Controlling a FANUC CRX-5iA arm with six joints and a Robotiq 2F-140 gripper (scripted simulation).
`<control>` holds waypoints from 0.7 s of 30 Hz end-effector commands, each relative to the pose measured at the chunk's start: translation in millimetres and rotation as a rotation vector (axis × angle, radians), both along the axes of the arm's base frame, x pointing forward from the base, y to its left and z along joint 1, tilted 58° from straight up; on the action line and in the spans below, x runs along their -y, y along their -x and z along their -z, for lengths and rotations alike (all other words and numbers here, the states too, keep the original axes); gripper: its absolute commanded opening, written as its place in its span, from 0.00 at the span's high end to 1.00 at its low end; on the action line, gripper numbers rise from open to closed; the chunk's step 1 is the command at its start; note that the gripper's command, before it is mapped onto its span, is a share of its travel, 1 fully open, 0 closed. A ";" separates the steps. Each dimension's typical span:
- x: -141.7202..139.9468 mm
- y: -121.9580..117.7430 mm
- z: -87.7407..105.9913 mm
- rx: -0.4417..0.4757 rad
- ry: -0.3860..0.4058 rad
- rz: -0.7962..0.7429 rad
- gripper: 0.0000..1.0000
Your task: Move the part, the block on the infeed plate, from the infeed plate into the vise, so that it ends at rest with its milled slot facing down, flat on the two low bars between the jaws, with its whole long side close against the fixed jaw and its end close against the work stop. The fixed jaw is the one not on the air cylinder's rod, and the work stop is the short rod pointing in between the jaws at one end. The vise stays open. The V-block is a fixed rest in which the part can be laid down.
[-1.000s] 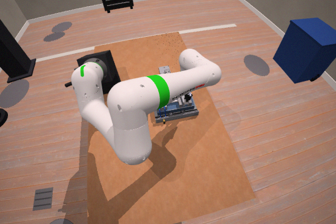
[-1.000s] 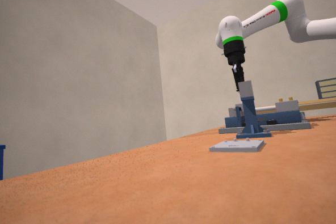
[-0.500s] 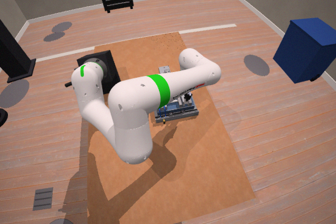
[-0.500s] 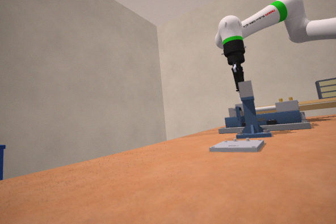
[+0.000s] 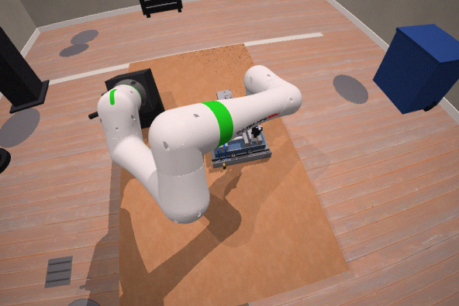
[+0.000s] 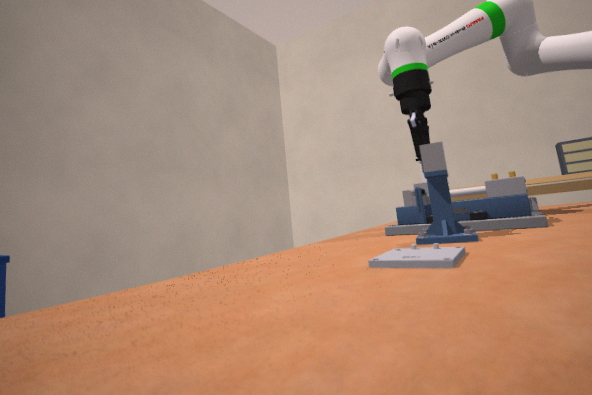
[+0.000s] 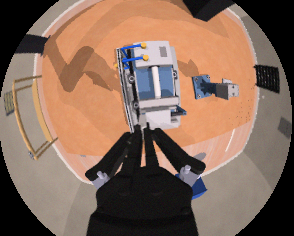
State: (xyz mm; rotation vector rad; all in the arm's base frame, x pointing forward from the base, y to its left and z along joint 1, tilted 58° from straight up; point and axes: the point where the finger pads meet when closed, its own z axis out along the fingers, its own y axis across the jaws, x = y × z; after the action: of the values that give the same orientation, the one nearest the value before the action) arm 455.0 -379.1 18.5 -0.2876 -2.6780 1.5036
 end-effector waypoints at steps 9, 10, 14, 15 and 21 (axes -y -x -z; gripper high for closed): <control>-1.5 -0.6 2.2 0.000 0.000 0.000 1.00; -1.7 -0.6 2.4 0.000 0.000 0.000 1.00; -2.2 -0.7 3.3 0.000 0.000 0.000 1.00; -2.3 -0.8 3.5 0.000 0.000 0.000 1.00; -3.0 -1.0 4.6 0.000 0.000 0.000 1.00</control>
State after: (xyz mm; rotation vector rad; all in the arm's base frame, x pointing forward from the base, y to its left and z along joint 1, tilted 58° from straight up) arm 455.7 -376.7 14.3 -0.2876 -2.6779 1.5036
